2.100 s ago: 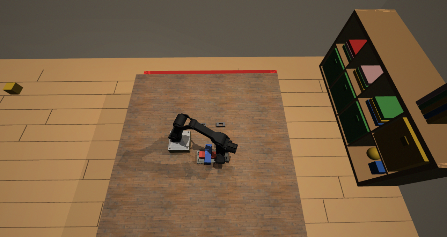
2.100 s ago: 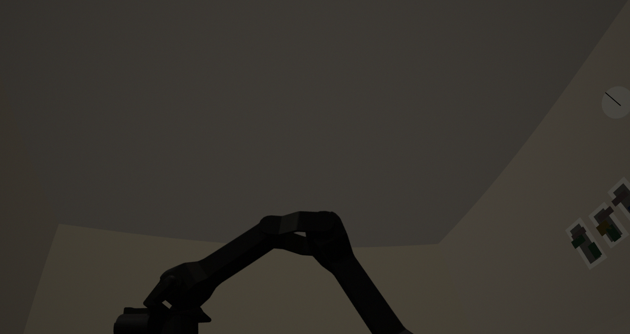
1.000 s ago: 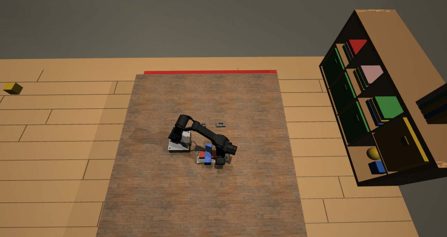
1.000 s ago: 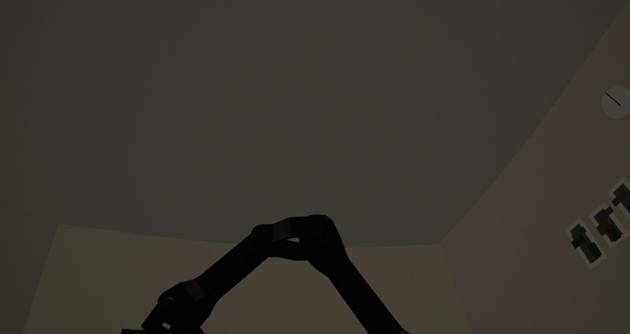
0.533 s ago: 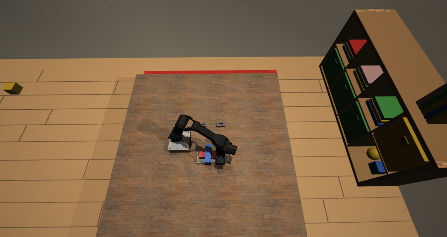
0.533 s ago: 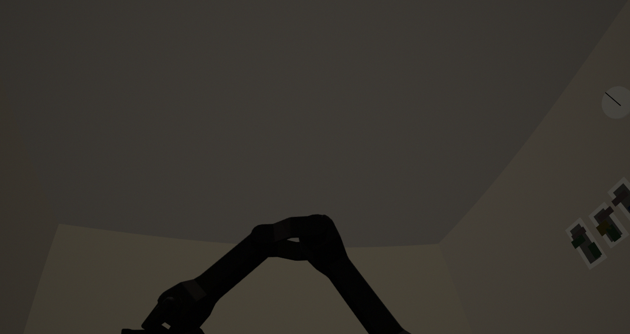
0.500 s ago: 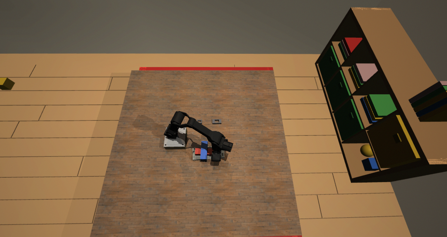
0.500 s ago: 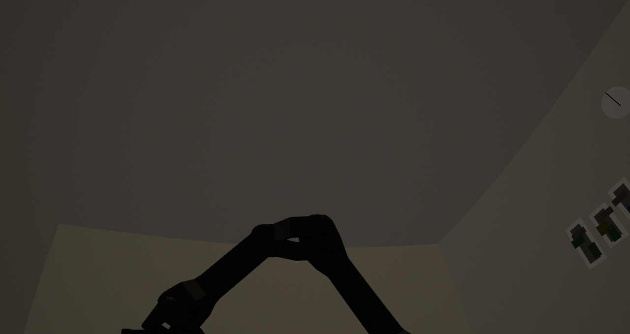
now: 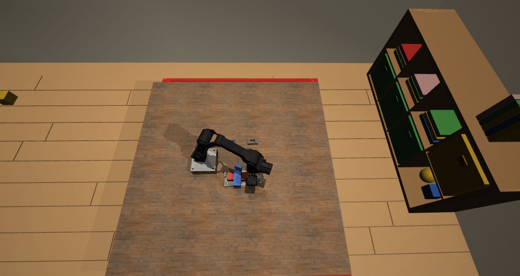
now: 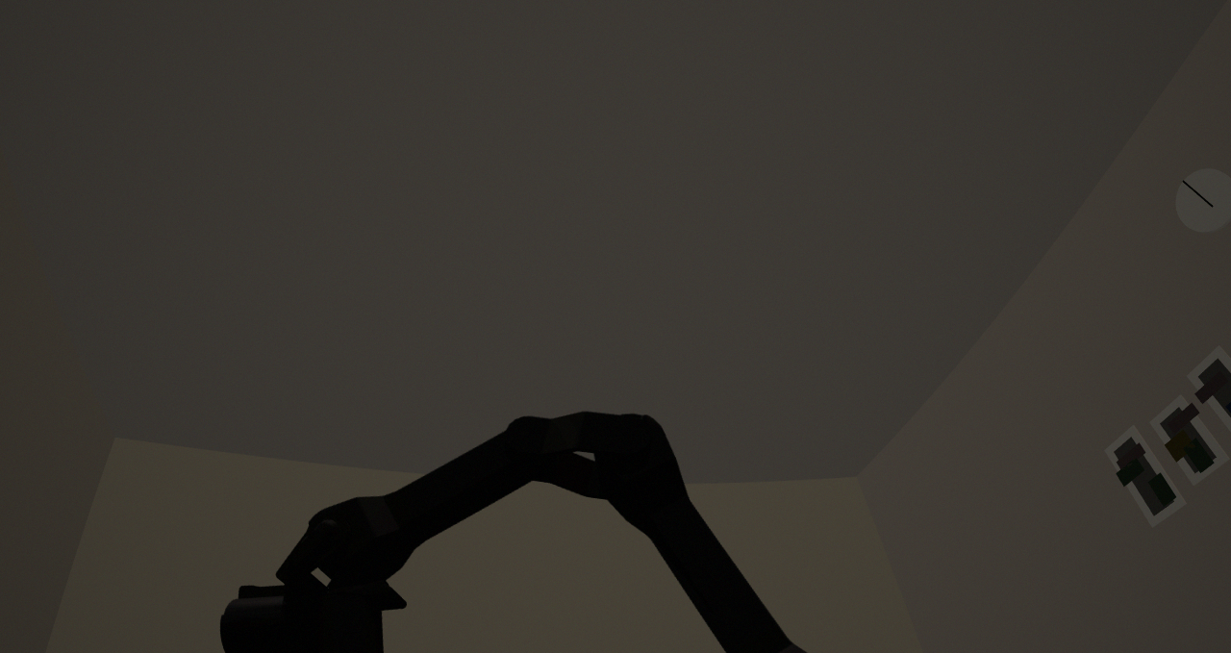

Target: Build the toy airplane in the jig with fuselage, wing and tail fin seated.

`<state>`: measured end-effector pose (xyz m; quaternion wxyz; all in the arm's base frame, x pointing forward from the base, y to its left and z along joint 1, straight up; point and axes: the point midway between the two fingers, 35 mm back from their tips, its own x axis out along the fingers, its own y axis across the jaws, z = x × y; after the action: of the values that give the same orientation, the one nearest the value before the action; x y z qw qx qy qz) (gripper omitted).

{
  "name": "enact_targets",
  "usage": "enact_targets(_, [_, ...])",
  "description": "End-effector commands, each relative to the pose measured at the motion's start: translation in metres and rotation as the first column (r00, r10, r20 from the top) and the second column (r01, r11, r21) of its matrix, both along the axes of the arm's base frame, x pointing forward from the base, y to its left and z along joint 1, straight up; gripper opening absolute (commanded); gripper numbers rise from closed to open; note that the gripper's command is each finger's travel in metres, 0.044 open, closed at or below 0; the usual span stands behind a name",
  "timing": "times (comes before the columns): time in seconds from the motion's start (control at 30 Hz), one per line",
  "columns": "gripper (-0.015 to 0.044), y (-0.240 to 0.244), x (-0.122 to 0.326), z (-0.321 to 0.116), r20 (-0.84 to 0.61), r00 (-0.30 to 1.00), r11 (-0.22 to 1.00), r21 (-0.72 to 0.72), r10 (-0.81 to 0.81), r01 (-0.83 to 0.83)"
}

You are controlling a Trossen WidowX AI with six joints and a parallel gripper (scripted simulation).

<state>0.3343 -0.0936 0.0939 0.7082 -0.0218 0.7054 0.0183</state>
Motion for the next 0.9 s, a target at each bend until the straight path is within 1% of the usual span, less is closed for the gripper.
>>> enact_targets(0.0, [0.026, 0.0006, -0.001, 0.0365, 0.025, 1.0, 1.0, -0.003, 0.005, -0.005])
enact_targets(0.87, [0.026, -0.0024, 0.0017, 0.0367, 0.025, 1.0, 1.0, -0.003, 0.005, -0.005])
